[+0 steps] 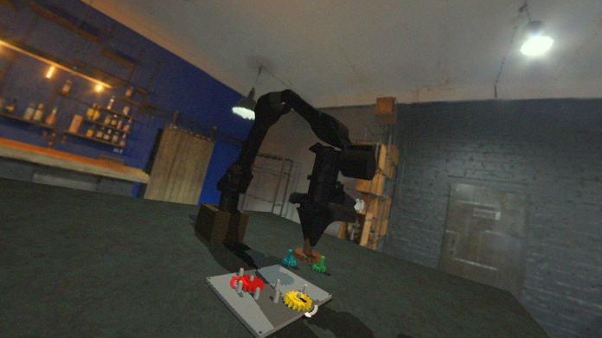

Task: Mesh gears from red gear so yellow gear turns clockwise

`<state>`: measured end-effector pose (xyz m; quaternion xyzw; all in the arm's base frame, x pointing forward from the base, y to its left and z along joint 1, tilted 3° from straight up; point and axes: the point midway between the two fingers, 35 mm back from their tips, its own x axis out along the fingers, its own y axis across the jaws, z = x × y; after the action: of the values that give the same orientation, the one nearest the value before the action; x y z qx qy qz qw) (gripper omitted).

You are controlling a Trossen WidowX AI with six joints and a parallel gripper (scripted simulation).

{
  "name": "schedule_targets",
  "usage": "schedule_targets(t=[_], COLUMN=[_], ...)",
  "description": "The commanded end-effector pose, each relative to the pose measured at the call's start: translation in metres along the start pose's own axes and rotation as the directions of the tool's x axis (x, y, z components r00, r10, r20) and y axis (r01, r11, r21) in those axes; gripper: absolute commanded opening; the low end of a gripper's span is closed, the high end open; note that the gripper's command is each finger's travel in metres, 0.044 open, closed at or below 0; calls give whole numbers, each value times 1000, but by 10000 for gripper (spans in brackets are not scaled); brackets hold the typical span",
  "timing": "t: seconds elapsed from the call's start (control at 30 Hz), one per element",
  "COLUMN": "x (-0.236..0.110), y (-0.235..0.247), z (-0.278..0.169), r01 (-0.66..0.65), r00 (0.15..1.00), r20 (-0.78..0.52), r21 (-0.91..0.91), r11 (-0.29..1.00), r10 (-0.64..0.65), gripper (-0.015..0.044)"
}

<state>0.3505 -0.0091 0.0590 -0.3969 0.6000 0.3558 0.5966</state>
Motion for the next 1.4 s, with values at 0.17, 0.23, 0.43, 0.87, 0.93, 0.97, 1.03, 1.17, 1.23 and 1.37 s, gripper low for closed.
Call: schedule_targets(t=[0.17,0.23,0.43,0.87,0.93,0.97,1.03,1.17,1.23,1.37], x=[11,13,20,26,26,26,26,26,26,26], y=[2,3,5,7,7,7,7,7,7,7], z=[-19,-23,-36,-48,-48,-48,-48,-48,-48,-48], r01=[0,0,0,0,0,0,0,0,0,0], r00=[1000,1000,1000,1000,1000,1000,1000,1000,1000,1000], r20=[-6,-6,-8,-9,-9,-9,-9,-9,-9,-9], r21=[-2,-2,0,2,2,2,2,2,2,2], r11=[1000,1000,1000,1000,1000,1000,1000,1000,1000,1000], r10=[0,0,0,0,0,0,0,0,0,0], gripper=[0,0,0,0,0,0,0,0,0,0])
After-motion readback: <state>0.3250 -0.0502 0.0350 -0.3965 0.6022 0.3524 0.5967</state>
